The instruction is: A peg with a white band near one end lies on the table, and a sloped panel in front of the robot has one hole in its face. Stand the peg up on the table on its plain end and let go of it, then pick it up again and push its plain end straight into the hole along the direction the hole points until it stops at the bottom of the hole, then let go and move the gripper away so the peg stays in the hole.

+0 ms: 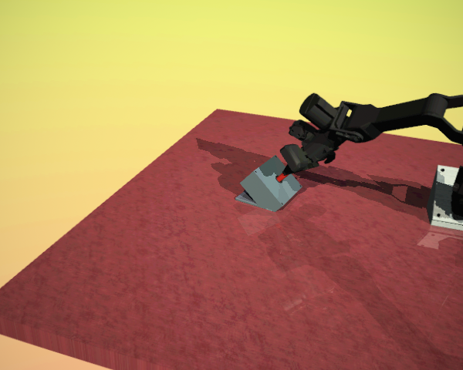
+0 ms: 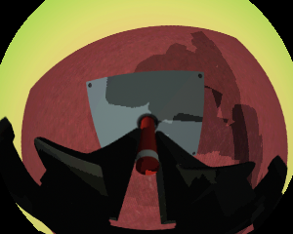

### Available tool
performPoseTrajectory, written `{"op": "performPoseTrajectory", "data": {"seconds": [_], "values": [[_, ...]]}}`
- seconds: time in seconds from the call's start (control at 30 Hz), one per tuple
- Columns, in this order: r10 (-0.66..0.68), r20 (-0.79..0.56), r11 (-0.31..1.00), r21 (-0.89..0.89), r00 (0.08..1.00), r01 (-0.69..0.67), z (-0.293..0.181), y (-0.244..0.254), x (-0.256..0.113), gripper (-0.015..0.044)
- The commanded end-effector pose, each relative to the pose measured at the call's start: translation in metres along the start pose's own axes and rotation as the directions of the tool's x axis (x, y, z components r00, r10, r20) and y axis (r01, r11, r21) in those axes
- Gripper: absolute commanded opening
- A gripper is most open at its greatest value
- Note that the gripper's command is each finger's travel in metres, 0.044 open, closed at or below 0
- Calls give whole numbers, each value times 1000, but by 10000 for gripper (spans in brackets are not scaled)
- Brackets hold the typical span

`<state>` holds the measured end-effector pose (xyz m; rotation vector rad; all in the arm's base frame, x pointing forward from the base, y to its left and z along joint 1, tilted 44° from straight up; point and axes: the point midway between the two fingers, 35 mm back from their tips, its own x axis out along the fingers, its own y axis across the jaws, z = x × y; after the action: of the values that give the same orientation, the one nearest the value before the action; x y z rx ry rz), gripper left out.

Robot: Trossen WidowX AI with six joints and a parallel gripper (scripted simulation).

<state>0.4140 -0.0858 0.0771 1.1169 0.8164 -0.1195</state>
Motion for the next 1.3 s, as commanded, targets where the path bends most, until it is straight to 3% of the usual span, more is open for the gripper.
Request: {"op": "performPoseTrajectory", "data": {"seconds": [0.0,0.77,1.27], "values": [[-4,1,1000,4,1000,4,0,0,4,0],[0,-2,1000,0,1000,0,0,0,9,0],[-1,-2,1000,0,1000,1,0,0,7,394]]}}
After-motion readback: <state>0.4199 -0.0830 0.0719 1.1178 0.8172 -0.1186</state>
